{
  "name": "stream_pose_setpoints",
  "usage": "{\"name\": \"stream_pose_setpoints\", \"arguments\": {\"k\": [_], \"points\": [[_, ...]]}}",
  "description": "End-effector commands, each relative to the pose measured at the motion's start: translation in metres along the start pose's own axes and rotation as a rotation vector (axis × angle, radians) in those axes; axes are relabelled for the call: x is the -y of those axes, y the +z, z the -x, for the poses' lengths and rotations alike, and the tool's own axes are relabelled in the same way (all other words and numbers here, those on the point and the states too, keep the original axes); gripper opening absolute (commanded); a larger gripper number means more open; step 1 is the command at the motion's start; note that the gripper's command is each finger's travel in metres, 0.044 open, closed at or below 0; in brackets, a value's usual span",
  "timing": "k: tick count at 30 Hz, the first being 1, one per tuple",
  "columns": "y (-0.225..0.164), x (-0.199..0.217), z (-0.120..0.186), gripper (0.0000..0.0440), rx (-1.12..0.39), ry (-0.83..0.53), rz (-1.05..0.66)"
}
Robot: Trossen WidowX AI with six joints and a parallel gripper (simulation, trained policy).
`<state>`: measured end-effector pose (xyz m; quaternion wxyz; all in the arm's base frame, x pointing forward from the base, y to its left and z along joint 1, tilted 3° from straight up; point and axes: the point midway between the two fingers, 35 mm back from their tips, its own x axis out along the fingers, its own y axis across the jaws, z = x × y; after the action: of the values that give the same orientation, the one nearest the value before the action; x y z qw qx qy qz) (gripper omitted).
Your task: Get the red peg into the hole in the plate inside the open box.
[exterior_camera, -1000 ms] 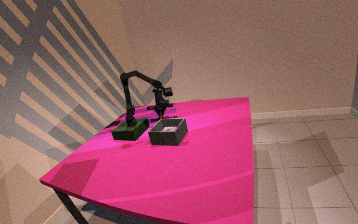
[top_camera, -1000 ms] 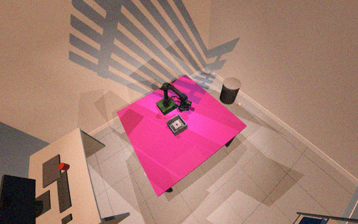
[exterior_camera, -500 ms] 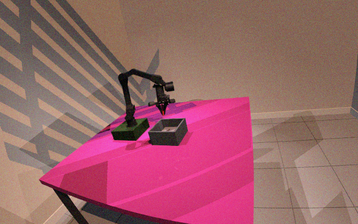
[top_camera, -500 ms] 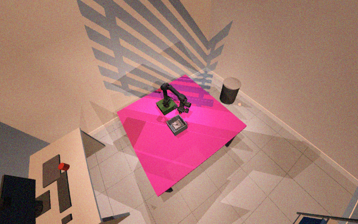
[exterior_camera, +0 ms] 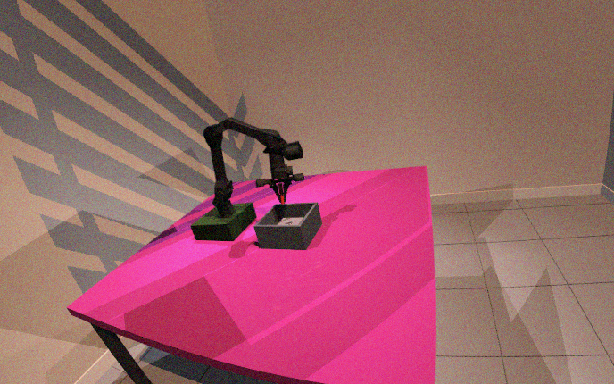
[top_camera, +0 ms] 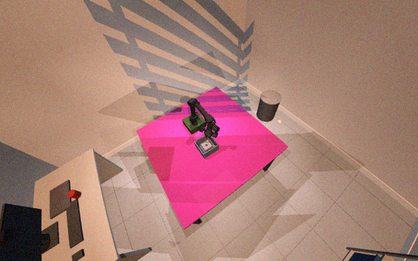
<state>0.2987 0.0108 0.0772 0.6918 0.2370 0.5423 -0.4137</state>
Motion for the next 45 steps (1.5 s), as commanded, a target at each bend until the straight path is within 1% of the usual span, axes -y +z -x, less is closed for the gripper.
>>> {"name": "stream_pose_setpoints", "arguments": {"k": [1, 9, 14, 16, 18, 22, 23, 26, 31, 45], "points": [[0.013, 0.000, -0.010, 0.0000, -0.005, -0.001, 0.004], [0.034, -0.002, -0.034, 0.0000, -0.042, 0.019, 0.037], [0.038, -0.004, -0.051, 0.0000, -0.070, 0.036, 0.075], [0.037, -0.005, -0.058, 0.0008, -0.085, 0.039, 0.094], [0.035, -0.004, -0.065, 0.0043, -0.104, 0.039, 0.112], [0.034, -0.006, -0.077, 0.0138, -0.134, 0.042, 0.132], [0.035, -0.006, -0.079, 0.0152, -0.141, 0.046, 0.131], [0.043, -0.007, -0.080, 0.0154, -0.138, 0.051, 0.160], [0.053, -0.013, -0.072, 0.0155, -0.152, 0.066, 0.185], [0.067, -0.027, -0.056, 0.0156, -0.226, 0.057, 0.219]]}}
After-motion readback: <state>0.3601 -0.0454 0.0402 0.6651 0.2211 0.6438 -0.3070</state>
